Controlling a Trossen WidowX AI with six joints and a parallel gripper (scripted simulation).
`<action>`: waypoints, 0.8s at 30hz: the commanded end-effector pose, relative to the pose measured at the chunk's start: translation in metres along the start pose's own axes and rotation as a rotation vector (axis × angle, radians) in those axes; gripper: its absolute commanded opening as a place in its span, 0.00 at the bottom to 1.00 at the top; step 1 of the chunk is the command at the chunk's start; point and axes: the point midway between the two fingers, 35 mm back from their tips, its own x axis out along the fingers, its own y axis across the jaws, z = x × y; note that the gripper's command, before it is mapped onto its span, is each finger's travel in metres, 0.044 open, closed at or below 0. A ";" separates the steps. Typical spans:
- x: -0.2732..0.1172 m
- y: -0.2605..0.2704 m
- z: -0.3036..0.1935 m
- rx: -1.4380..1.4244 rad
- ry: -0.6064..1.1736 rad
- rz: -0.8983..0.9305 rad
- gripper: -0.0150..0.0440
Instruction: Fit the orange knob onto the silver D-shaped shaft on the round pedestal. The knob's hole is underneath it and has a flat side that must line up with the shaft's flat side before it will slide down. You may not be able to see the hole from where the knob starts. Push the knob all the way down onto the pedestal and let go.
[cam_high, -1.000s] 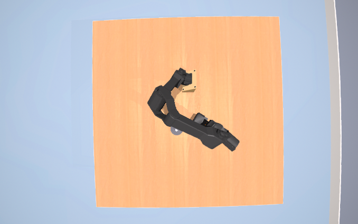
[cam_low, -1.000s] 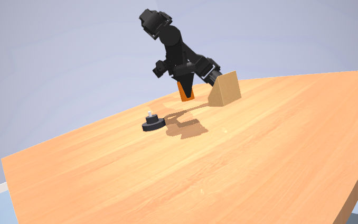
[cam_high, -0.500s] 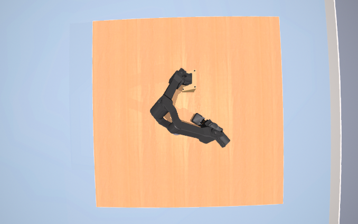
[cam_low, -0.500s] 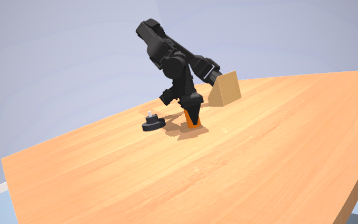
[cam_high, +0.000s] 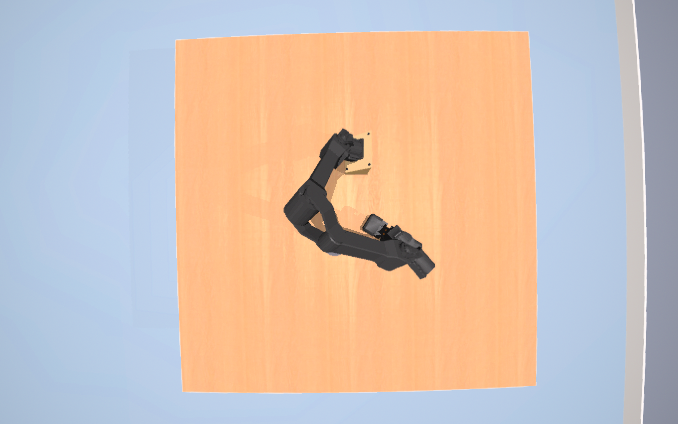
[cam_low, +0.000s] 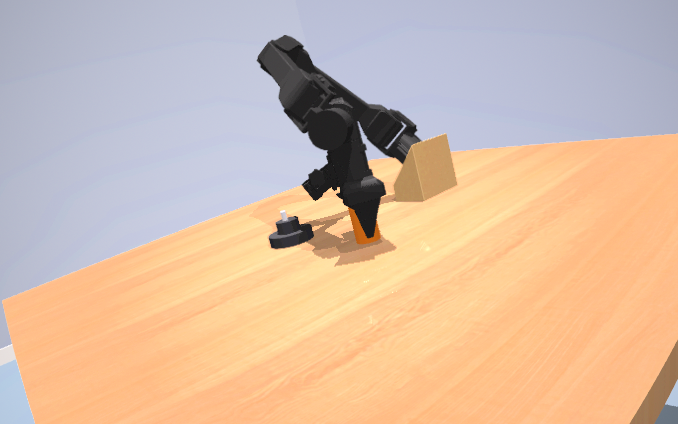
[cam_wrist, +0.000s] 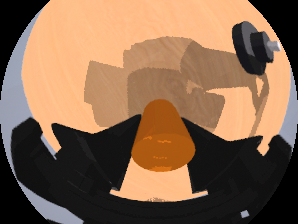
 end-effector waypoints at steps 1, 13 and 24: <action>0.000 0.000 0.000 0.000 0.001 -0.001 0.66; 0.000 0.000 0.000 0.000 0.001 -0.001 0.66; -0.082 0.000 -0.001 -0.005 -0.005 0.007 1.00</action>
